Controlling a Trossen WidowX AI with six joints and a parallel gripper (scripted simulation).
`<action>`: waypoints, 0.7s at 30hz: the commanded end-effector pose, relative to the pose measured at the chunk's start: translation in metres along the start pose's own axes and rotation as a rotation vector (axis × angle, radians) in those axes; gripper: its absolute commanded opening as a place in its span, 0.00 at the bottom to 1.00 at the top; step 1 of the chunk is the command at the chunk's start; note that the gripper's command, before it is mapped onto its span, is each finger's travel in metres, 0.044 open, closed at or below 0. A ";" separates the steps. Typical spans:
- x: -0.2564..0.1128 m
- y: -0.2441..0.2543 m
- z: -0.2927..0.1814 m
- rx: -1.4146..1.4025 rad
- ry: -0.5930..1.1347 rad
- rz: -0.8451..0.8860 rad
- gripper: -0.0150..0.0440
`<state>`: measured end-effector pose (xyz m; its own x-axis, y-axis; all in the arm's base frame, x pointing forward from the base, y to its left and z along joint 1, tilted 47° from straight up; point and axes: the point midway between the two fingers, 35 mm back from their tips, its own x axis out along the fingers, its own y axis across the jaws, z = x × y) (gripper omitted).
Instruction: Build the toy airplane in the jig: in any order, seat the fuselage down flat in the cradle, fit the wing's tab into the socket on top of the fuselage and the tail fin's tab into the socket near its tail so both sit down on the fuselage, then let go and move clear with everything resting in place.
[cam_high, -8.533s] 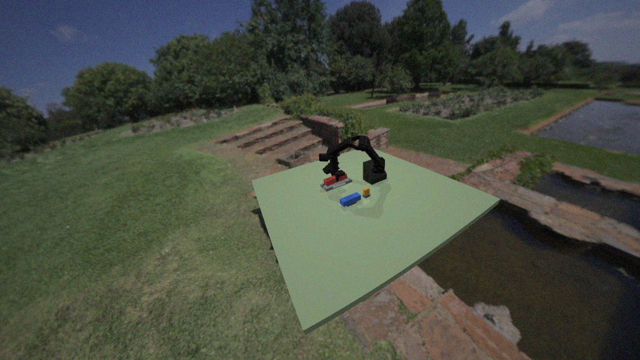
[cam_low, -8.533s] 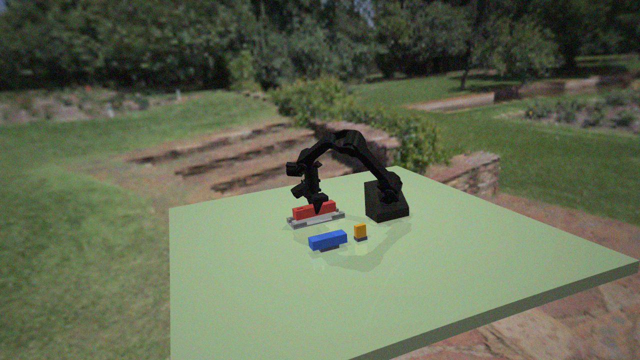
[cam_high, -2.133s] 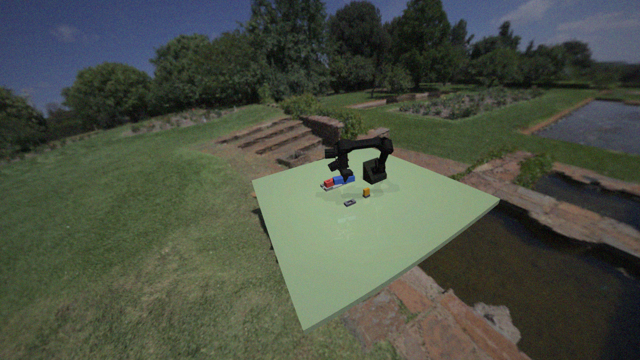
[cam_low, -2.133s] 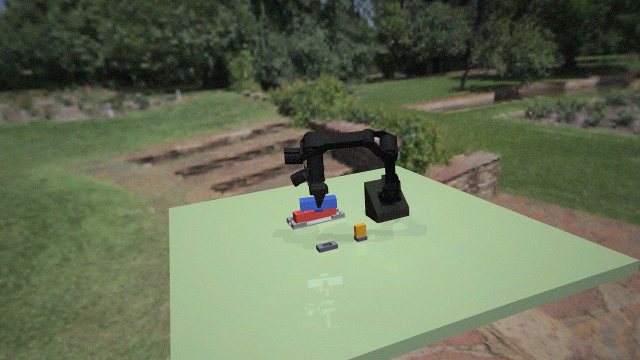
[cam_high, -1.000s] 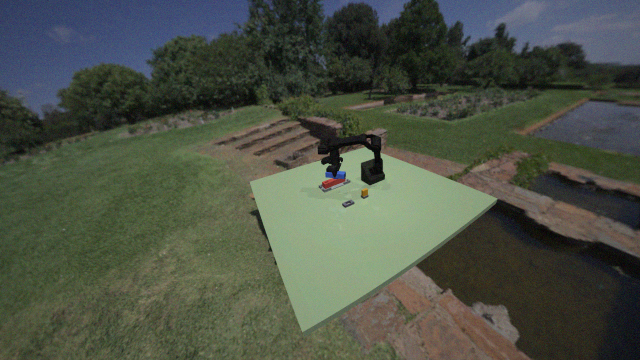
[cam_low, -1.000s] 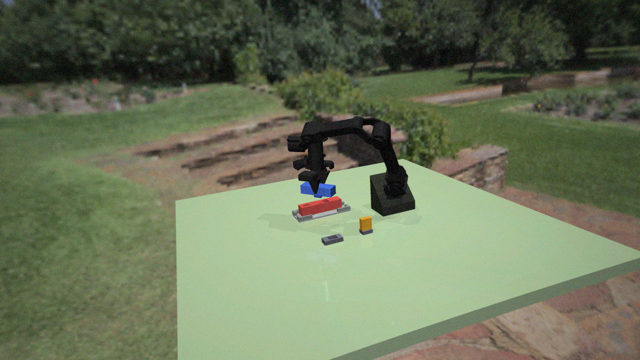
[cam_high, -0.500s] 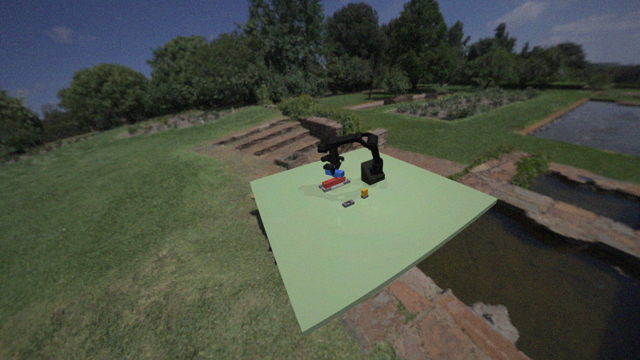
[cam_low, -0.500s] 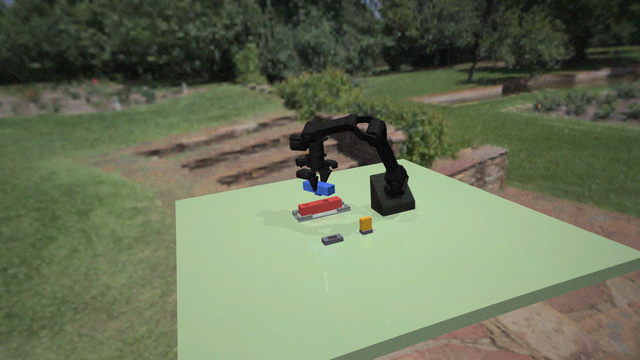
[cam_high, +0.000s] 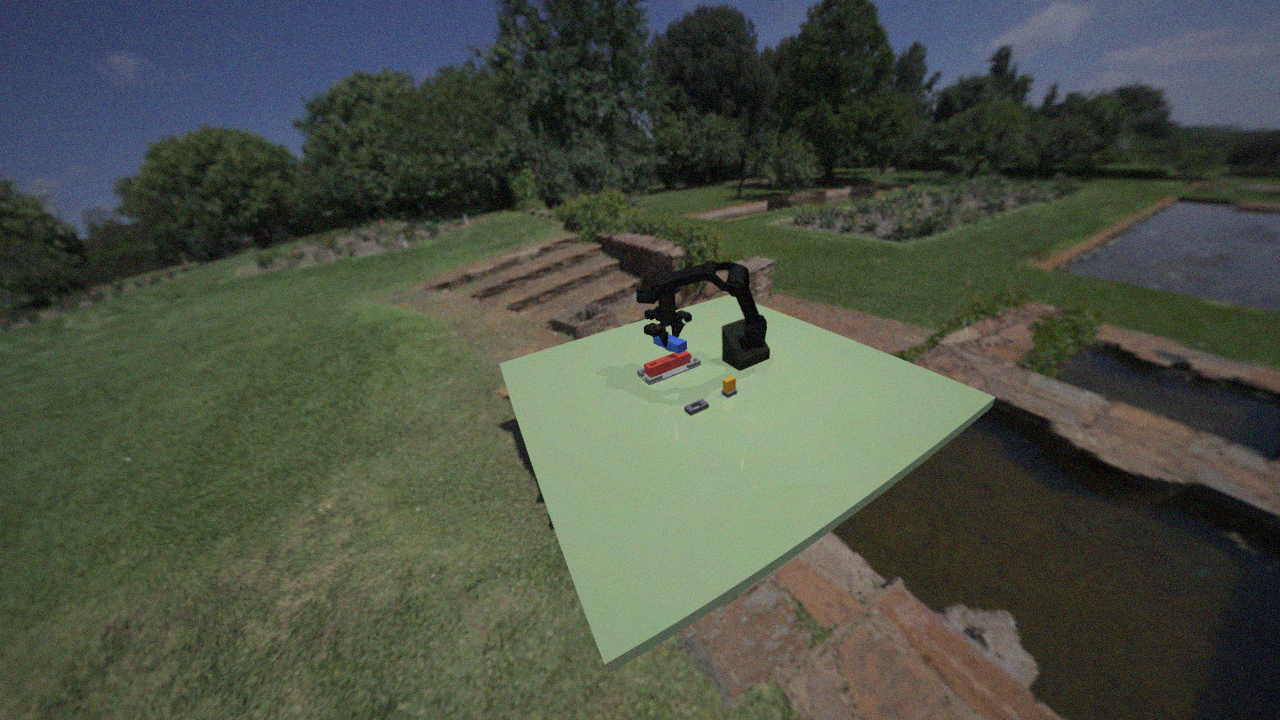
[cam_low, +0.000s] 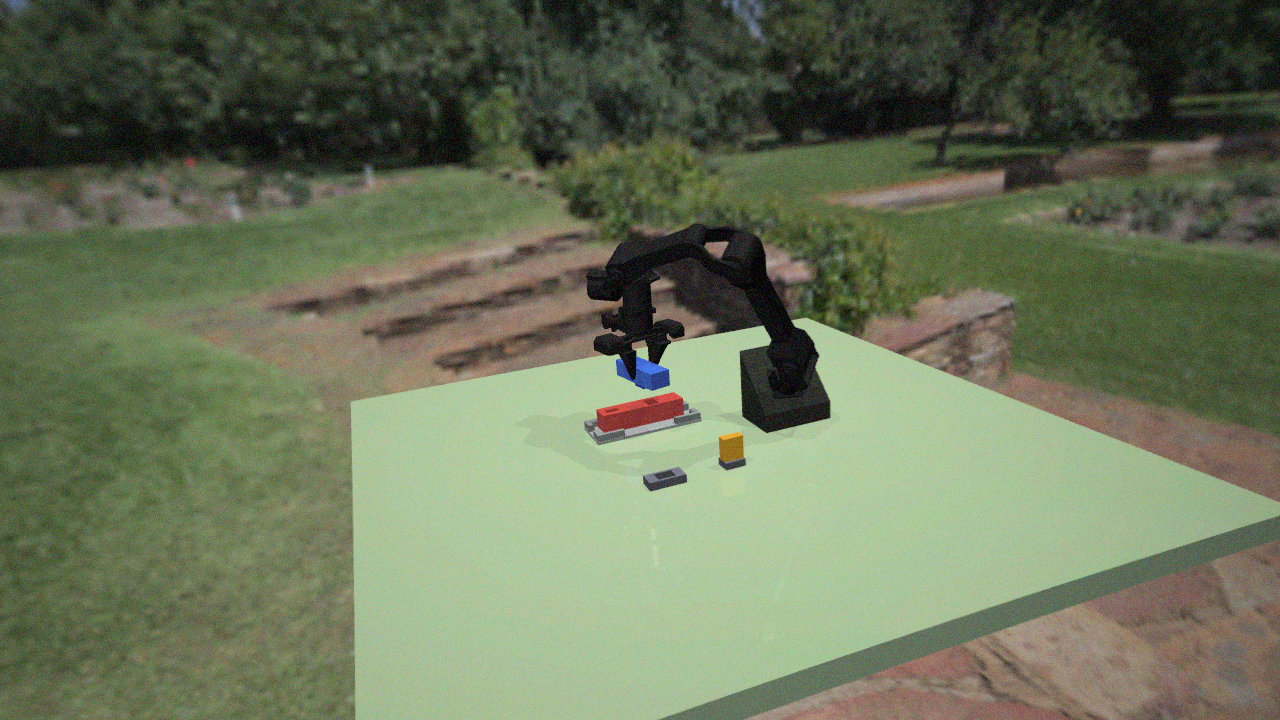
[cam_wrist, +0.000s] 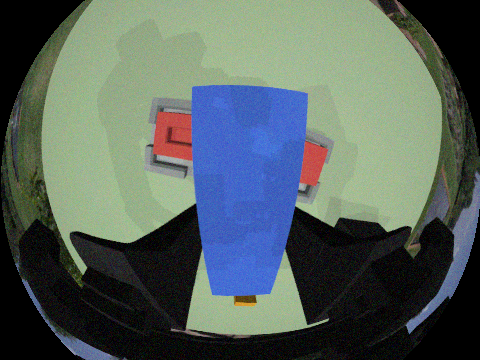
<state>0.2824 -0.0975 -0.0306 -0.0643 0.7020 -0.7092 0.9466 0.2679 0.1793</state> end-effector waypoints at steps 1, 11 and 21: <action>0.003 -0.009 0.006 0.063 0.004 -0.003 0.25; 0.011 -0.027 0.020 0.194 0.013 -0.005 0.30; 0.011 -0.027 0.020 0.194 0.013 -0.005 0.58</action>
<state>0.2626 -0.1099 -0.0563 -0.0711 0.7114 -0.6992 0.9888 0.1423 0.0443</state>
